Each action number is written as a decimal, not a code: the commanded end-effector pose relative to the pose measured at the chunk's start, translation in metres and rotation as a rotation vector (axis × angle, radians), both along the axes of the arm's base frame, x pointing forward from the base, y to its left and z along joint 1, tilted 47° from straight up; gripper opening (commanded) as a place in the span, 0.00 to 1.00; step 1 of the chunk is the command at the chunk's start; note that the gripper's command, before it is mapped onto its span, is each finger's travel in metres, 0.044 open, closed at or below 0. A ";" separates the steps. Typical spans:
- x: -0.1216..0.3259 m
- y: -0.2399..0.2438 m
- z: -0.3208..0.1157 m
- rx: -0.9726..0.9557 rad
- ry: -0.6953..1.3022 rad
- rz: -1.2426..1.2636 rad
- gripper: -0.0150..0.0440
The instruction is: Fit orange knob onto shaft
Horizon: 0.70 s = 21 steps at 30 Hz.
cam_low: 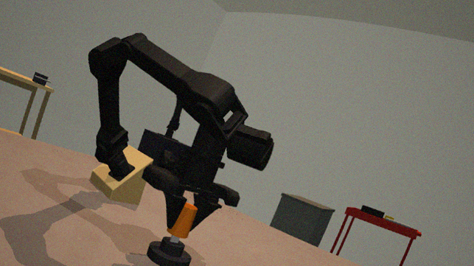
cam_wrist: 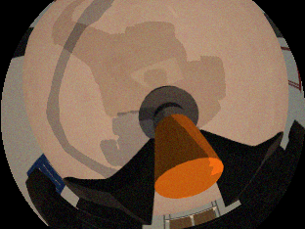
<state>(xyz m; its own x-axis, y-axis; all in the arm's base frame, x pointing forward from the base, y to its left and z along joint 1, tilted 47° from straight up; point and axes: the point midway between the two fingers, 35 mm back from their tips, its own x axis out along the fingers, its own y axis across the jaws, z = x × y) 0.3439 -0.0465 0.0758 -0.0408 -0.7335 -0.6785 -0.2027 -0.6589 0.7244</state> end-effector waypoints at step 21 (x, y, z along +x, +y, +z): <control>-0.002 0.002 0.004 0.010 0.150 0.140 0.25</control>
